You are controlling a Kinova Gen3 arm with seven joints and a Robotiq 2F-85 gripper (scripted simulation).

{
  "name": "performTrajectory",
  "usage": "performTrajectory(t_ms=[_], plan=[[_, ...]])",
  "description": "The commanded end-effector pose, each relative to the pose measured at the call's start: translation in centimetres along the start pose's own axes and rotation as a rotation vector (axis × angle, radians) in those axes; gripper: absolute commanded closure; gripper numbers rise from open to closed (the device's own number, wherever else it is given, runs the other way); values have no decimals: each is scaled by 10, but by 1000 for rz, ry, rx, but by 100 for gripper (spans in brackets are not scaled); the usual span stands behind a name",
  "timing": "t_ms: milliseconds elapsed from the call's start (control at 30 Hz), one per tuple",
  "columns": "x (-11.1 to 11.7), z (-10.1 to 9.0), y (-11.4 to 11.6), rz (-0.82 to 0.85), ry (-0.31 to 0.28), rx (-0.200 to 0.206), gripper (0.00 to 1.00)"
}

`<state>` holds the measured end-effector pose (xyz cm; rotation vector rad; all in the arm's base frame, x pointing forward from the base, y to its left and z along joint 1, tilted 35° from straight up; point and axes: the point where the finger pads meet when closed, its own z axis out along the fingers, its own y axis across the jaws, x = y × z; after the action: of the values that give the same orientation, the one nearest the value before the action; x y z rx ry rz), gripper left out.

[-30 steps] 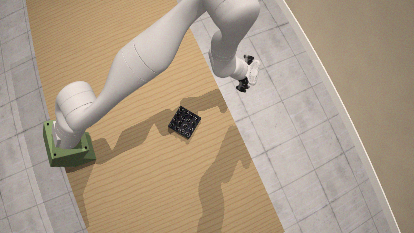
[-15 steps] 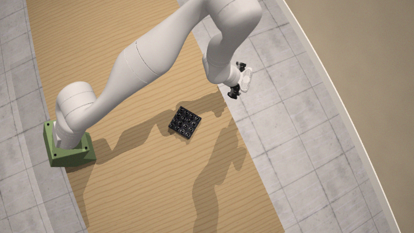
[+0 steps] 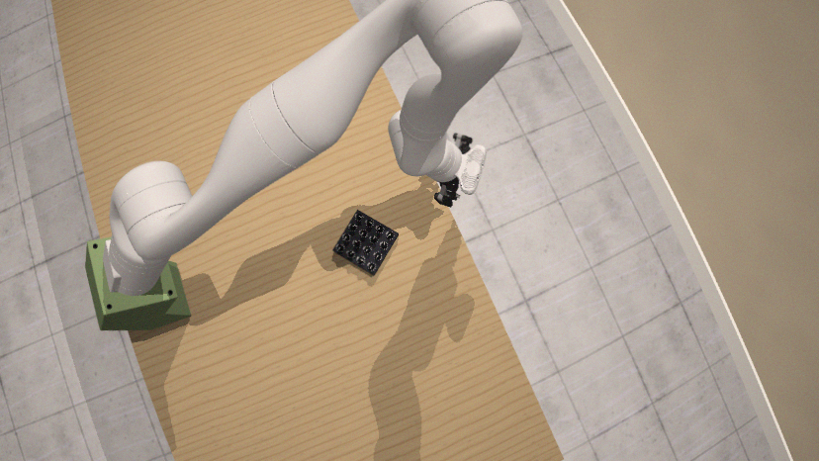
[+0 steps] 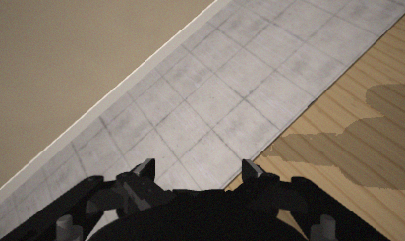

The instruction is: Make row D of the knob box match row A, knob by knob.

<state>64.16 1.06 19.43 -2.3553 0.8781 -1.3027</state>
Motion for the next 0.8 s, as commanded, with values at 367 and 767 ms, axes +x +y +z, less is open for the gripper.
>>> performTrajectory(t_ms=[367,767], plan=[[-14,-3,23,14,-25,-29,0],[-37,-9,51,37,-66,-66,0]])
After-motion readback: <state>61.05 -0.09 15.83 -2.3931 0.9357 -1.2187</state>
